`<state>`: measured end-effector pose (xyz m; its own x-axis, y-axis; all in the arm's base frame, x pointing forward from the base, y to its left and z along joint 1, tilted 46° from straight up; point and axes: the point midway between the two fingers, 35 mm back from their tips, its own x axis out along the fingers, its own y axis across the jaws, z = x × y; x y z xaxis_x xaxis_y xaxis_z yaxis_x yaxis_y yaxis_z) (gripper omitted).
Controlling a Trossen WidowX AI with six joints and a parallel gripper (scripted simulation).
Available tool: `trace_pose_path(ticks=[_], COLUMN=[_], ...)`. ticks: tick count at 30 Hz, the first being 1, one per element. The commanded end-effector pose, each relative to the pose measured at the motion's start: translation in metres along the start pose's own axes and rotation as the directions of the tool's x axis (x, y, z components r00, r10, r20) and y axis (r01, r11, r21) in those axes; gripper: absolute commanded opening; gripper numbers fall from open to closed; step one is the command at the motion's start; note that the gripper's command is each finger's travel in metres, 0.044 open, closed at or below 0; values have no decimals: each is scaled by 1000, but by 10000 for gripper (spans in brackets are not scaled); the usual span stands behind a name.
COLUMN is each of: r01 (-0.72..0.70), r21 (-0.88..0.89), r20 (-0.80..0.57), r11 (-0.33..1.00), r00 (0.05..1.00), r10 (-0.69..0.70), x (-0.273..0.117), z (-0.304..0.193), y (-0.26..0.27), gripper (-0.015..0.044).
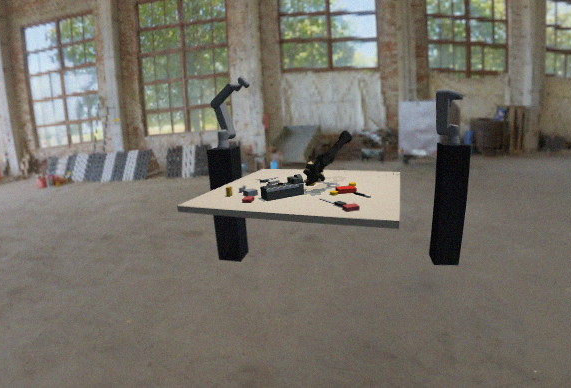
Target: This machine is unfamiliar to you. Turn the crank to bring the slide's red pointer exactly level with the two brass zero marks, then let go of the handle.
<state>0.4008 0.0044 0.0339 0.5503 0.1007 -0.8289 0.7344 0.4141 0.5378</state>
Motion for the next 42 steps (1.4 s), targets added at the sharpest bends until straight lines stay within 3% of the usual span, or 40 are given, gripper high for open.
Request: trace_pose_path(ticks=[1,29,42], r01=[-4,-1,-1], r21=[-4,0,0], r20=[3,1,1], r11=[1000,1000,1000], r00=[1000,1000,1000], r10=[4,1,1], x=[-1,0,0], z=[1,0,0], y=[1,0,0], gripper=[0,0,341])
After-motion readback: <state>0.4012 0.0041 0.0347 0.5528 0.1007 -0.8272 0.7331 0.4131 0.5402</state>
